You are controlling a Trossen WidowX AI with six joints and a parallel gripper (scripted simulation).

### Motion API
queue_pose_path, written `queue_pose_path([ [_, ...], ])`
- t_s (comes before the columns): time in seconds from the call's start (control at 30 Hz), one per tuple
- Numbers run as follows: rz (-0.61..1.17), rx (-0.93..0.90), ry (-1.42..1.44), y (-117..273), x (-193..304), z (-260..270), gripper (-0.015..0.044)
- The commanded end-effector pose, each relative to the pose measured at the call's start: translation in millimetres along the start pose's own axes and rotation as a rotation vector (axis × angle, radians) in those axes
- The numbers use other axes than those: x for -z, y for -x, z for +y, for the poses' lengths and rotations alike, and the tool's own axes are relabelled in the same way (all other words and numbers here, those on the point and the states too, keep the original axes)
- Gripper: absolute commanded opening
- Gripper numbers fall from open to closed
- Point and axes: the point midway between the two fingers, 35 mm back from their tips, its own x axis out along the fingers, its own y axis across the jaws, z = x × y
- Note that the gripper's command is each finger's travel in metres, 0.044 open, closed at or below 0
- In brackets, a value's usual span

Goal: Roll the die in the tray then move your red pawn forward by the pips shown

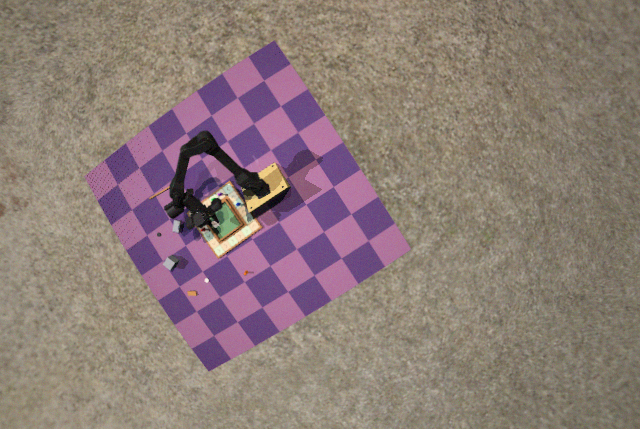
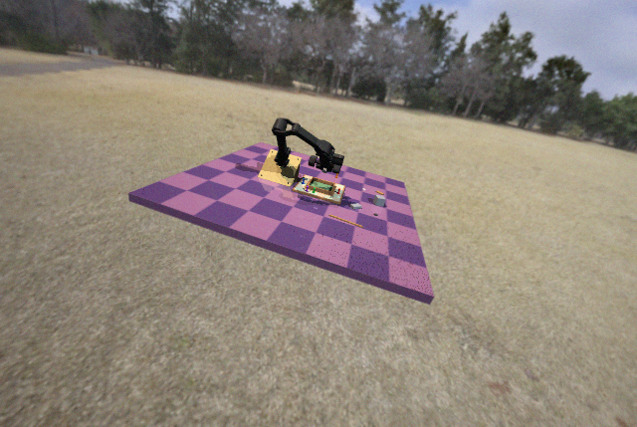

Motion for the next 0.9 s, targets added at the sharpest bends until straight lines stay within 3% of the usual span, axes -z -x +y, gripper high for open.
queue_pose_path([
  [0.0,-0.008,0.002,-0.003,3,-1,-1,0.0],
  [0.47,0.0,0.0,0.0,2,0,0,0.0],
  [0.73,0.0,0.0,0.0,2,0,0,0.021],
  [0.87,-0.009,0.002,-0.003,26,-28,-1,0.0315],
])
